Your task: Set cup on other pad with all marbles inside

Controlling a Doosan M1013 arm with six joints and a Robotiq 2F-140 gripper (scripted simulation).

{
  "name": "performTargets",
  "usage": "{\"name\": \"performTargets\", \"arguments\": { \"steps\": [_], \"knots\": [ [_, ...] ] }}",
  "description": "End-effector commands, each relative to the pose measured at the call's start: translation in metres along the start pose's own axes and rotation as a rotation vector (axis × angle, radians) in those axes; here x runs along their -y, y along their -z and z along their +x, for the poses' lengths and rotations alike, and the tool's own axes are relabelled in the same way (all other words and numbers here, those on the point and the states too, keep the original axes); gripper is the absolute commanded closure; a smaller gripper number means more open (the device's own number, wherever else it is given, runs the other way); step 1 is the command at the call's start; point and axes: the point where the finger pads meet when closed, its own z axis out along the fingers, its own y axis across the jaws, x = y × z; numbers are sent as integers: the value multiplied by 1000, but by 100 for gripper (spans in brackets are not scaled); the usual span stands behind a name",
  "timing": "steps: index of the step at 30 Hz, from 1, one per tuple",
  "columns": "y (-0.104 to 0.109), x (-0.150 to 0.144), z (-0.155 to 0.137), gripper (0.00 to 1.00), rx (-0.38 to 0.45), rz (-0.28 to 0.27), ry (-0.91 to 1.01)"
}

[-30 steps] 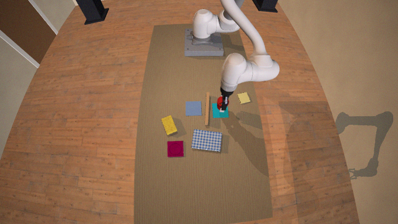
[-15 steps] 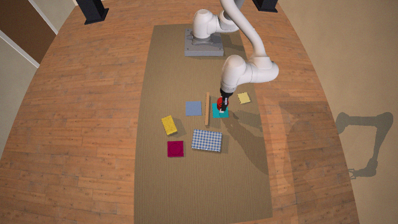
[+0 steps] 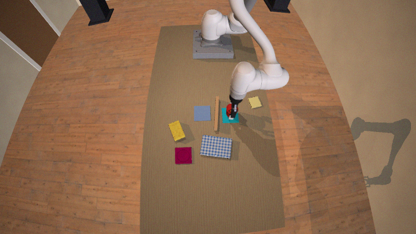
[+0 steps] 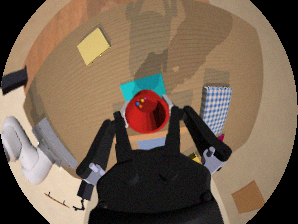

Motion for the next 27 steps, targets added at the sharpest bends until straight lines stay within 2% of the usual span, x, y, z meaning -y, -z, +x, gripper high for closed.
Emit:
{"name": "performTargets", "arguments": {
  "steps": [1, 27],
  "knots": [
    [-9, 1, 4, 51, -2, 0, -2],
    [-13, 2, 4, 51, -2, 0, -2]
  ]
}}
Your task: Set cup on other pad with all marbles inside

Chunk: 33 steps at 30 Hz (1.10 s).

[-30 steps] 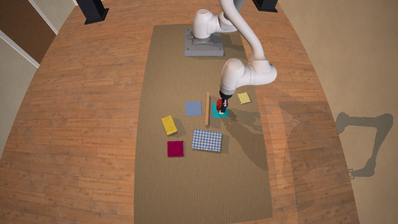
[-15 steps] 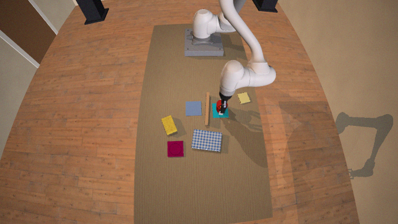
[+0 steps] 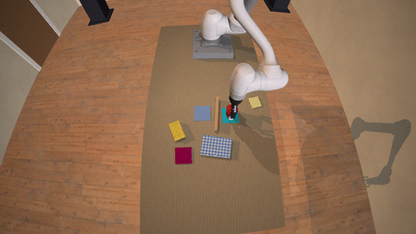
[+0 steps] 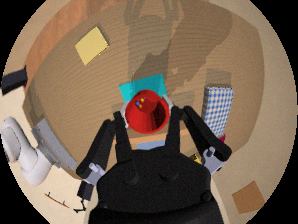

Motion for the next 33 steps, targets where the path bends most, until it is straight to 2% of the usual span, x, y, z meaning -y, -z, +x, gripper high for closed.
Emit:
{"name": "performTargets", "arguments": {
  "steps": [1, 33],
  "knots": [
    [-4, 1, 4, 51, -2, 1, -2],
    [-14, 1, 4, 51, -2, 1, -2]
  ]
}}
